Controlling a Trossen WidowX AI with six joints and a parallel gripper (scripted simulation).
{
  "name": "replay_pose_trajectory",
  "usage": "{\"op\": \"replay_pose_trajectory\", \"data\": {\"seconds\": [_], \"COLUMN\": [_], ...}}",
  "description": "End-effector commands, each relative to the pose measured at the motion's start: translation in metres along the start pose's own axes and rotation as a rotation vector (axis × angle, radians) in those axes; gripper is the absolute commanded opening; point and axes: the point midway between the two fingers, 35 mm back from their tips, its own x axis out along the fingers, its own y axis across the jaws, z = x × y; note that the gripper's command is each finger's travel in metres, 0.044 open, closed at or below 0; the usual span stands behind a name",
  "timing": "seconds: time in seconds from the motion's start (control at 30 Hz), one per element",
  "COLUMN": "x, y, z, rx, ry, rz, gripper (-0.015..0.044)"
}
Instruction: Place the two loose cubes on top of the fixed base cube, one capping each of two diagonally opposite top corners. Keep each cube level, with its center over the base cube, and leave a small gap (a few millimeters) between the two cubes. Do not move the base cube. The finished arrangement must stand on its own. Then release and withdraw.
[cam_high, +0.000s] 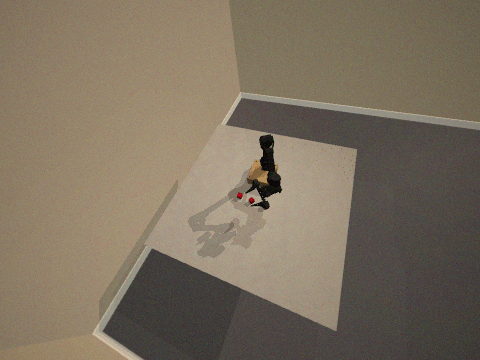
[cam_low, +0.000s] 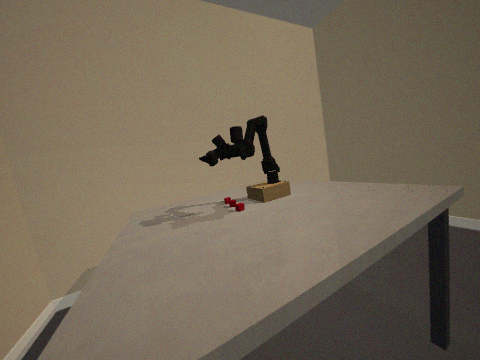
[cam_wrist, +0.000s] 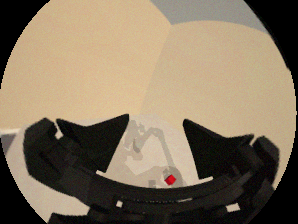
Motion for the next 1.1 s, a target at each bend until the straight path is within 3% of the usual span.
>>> {"op": "replay_pose_trajectory", "data": {"seconds": [0.0, 0.13, 0.17, 0.67, 1.07], "x": [0.001, 0.026, 0.034, 0.114, 0.098], "y": [0.000, 0.006, 0.007, -0.022, -0.097], "z": [0.000, -0.006, -0.009, -0.096, -0.170], "rx": [-0.013, -0.274, -0.351, -1.335, -1.681], "ry": [0.000, 0.015, 0.023, 0.266, 0.468], "rz": [0.002, 0.048, 0.064, 0.514, 1.198], "gripper": [0.0374, 0.0269, 0.0265, 0.0265, 0.0265]}}
